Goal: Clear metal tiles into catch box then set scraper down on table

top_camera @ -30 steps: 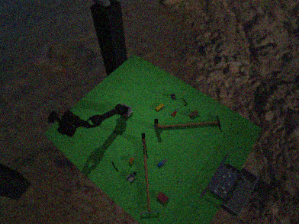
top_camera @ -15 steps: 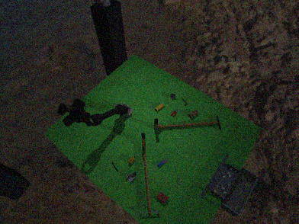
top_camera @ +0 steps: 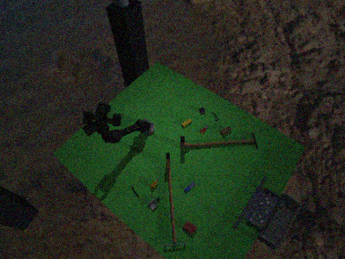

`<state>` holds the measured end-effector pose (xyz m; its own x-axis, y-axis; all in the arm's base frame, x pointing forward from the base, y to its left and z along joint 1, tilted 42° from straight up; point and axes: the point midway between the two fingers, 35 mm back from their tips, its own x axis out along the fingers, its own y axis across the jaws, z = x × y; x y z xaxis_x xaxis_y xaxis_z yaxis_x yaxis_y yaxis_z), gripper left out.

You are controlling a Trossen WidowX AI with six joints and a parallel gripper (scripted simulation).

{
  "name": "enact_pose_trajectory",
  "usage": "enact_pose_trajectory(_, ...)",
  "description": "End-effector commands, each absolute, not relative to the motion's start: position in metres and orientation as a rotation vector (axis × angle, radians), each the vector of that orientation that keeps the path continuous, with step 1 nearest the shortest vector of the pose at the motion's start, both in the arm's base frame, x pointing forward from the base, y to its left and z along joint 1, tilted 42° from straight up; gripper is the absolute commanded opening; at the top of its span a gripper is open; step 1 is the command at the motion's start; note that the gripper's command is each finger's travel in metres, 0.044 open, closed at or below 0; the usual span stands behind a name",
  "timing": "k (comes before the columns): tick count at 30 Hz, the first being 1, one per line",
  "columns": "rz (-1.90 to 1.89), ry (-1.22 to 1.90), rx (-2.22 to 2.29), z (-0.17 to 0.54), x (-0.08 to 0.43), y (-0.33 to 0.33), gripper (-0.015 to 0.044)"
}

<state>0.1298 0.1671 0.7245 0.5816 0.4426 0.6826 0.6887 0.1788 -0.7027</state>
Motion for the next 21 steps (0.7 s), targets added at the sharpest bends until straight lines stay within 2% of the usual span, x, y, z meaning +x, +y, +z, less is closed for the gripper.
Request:
enact_pose_trajectory(1,-0.097,-0.977,-1.429,0.702,0.145,0.196,0.044)
enact_pose_trajectory(21,0.295,-0.7,-1.269,0.607,0.19,0.276,0.044)
